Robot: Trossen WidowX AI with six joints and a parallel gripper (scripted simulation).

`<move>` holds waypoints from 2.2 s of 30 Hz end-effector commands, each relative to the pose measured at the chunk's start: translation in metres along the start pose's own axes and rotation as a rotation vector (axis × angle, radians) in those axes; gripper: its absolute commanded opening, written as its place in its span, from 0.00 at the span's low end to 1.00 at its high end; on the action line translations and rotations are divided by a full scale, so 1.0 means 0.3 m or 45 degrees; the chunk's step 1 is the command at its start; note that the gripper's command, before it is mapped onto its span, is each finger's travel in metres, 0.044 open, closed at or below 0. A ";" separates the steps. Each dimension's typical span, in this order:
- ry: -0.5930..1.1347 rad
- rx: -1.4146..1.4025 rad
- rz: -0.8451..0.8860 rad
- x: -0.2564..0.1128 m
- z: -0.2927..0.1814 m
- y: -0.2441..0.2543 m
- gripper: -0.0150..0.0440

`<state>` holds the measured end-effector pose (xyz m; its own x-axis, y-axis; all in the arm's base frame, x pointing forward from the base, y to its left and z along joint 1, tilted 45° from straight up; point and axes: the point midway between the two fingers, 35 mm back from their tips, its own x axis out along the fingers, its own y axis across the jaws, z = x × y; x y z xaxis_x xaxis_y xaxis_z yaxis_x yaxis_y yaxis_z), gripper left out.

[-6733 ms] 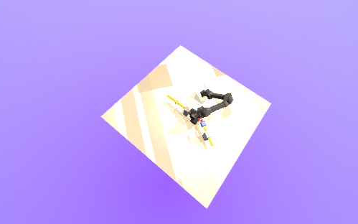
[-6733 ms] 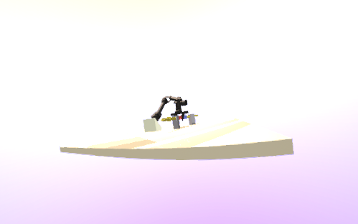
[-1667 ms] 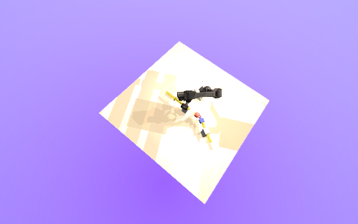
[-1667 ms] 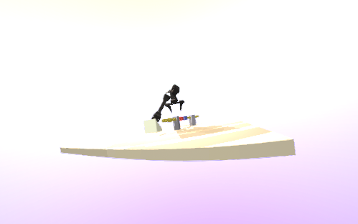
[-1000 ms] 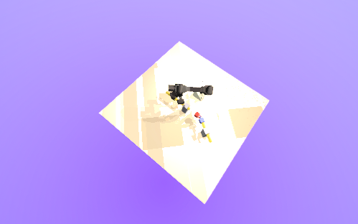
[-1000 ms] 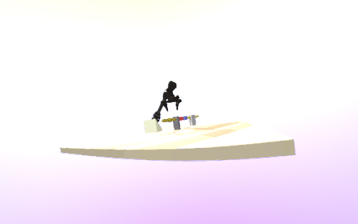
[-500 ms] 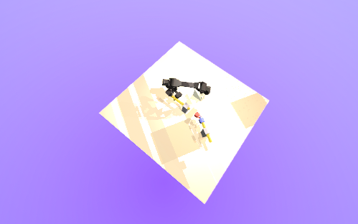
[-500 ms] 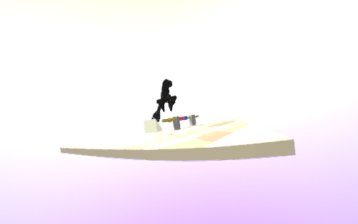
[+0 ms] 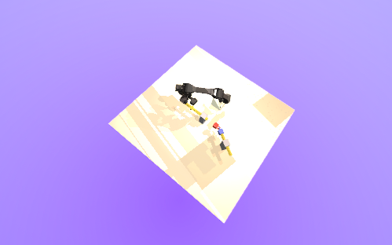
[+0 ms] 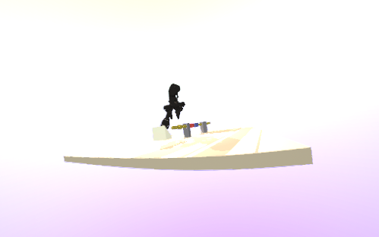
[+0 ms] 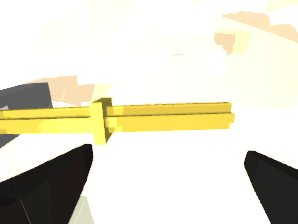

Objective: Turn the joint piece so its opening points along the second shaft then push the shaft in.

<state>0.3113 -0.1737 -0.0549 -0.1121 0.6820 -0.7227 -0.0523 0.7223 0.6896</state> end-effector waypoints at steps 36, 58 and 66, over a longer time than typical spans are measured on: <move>0.104 1.648 -0.093 0.194 0.007 -0.004 1.00; 0.110 1.885 -0.117 0.277 0.004 -0.003 1.00; 0.110 1.885 -0.115 0.318 0.000 -0.003 1.00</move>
<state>0.3016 -0.1123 -0.1217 -0.2258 0.6560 -0.7202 0.9634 0.2600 -0.0652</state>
